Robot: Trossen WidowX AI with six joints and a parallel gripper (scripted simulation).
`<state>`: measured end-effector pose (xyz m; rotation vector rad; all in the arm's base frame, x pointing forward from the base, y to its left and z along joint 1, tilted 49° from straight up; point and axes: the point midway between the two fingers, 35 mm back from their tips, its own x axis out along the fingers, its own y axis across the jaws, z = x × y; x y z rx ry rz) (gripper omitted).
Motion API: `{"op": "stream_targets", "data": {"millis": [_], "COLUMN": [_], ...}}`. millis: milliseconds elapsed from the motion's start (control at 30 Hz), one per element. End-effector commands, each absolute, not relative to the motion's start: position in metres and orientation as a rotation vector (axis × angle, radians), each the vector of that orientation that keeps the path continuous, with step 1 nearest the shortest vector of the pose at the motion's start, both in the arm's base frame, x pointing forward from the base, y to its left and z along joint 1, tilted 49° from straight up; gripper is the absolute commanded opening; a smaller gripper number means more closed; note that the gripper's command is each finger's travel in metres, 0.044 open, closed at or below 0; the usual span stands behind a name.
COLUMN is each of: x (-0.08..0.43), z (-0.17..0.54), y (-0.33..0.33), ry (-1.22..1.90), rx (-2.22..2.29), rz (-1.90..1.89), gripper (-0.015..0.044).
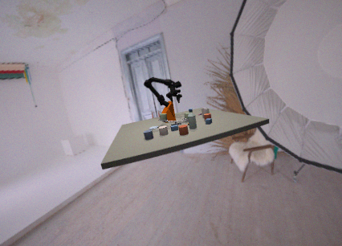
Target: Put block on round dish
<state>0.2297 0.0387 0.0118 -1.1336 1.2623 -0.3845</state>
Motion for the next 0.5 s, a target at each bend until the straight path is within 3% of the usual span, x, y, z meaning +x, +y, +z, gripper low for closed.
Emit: {"op": "stream_targets", "data": {"millis": [0,467], "x": [0.240,0.279], "z": [0.001,-0.044], "y": [0.039,0.032], "ry": [1.353,1.657], "rx": [-1.197,-1.422], "rz": [-0.325,0.002], "gripper": [0.0440,0.0440]}}
